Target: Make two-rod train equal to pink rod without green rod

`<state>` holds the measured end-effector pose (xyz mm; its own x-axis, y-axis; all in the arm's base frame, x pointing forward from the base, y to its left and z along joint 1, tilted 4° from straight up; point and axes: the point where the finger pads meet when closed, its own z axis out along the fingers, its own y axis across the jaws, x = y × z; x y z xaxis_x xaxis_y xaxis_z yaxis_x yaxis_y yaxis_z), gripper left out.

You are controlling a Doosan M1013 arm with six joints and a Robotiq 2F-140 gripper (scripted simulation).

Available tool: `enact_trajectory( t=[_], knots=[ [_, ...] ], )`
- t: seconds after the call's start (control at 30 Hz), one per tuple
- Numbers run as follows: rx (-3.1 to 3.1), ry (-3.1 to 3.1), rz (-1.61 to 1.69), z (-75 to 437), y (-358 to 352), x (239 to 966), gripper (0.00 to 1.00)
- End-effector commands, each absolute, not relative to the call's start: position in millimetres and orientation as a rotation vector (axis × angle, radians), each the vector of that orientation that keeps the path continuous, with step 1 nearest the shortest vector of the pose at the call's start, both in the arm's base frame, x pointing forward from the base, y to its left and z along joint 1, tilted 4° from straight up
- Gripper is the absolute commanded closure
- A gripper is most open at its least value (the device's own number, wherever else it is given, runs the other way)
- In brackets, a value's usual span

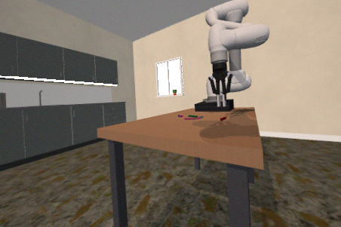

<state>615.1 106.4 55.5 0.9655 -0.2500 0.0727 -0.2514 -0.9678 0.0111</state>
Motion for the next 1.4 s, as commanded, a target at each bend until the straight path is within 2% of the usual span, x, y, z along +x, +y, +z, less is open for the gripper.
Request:
enact_trajectory(
  t=[0.0, 1.37],
  knots=[
    [3.097, -0.391, 0.1, 53.3, 109.2, 614.7, 0.85],
    [3.097, -0.391, 0.1, 40.6, 108.9, 615.4, 0.85]
  ],
)
